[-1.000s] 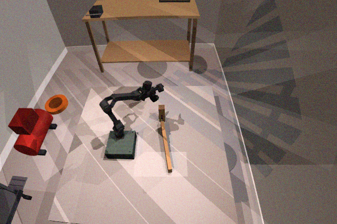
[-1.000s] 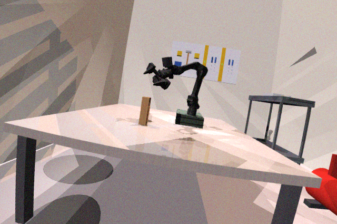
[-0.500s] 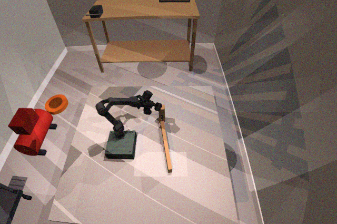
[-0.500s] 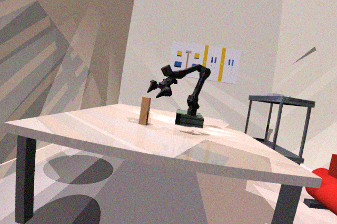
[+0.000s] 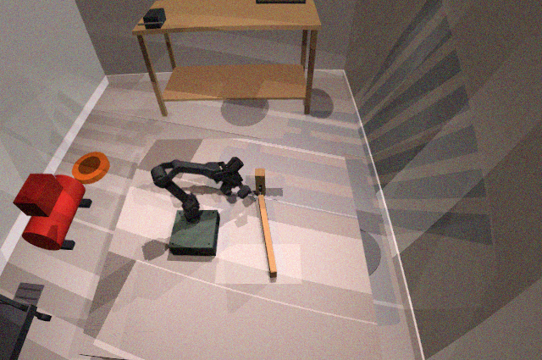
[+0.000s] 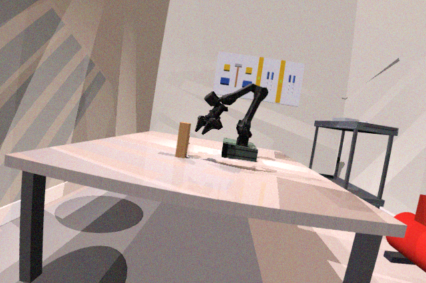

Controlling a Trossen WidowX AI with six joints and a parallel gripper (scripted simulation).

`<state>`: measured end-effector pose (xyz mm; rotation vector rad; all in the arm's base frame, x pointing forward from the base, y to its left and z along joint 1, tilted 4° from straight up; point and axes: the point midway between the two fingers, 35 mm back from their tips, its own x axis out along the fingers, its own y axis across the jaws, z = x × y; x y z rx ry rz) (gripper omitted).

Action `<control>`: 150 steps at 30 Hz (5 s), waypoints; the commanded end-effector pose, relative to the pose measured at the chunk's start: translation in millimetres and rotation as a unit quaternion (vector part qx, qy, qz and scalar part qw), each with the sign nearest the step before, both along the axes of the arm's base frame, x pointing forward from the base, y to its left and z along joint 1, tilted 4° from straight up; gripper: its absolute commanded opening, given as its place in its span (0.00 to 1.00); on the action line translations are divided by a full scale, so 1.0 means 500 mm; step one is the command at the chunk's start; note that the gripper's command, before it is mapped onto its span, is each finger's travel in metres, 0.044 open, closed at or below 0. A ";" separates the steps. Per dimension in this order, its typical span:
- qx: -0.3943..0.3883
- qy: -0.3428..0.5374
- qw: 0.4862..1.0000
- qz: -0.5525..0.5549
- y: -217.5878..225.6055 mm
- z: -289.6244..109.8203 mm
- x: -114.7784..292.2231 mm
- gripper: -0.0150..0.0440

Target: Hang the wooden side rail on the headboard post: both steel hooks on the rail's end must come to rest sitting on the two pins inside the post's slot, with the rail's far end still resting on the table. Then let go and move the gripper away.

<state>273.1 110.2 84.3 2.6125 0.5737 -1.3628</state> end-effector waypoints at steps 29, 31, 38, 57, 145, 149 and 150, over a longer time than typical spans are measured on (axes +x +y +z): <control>-0.108 -0.071 0.966 0.223 -0.025 -0.015 0.014 1.00; -0.128 -0.091 0.952 0.264 -0.030 -0.015 0.019 1.00; -0.197 -0.160 0.879 0.404 -0.043 -0.018 0.031 1.00; -0.366 -0.346 0.534 0.679 -0.071 -0.025 0.051 1.00; -0.241 0.124 0.796 0.541 -0.182 0.008 0.174 1.00; -0.241 0.128 0.798 0.538 -0.183 0.009 0.174 1.00; -0.241 0.128 0.798 0.538 -0.183 0.009 0.174 1.00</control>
